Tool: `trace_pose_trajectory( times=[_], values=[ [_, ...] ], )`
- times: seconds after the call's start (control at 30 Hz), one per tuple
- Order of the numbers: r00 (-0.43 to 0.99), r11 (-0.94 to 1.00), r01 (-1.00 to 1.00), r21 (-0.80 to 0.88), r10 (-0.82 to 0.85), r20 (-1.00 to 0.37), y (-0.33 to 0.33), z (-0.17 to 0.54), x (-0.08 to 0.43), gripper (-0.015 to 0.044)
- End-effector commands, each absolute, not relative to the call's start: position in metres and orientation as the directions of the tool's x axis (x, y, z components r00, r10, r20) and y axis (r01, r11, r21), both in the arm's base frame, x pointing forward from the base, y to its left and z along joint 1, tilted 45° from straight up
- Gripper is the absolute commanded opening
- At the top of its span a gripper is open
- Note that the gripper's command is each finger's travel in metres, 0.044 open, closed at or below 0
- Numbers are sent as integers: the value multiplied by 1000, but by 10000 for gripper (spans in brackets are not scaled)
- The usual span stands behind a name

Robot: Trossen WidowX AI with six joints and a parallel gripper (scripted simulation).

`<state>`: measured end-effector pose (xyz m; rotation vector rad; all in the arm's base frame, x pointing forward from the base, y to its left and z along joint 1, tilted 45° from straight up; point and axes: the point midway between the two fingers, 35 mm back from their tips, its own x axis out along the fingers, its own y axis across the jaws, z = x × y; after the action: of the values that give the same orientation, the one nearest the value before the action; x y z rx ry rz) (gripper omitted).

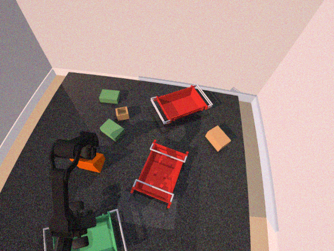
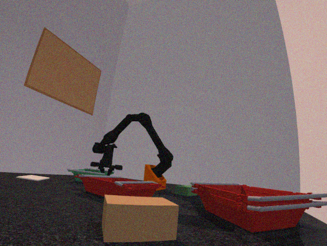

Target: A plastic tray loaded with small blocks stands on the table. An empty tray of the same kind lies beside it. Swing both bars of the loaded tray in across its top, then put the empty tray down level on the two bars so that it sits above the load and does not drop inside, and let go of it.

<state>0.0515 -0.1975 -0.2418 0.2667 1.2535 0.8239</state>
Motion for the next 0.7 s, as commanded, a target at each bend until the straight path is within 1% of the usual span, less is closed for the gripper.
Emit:
trace_pose_trajectory(
  times=[0.0, 0.13, 0.4, 0.67],
  values=[
    [74, 686, -402, 606, 684, -726, -196, -240, 51, 21],
    [73, 686, -402, 606, 684, -726, -209, -229, 50, 0],
    [73, 687, -402, 606, 684, -726, -250, -184, 45, 0],
    [73, 687, -401, 606, 683, -726, -260, -179, 45, 0]
  ],
)
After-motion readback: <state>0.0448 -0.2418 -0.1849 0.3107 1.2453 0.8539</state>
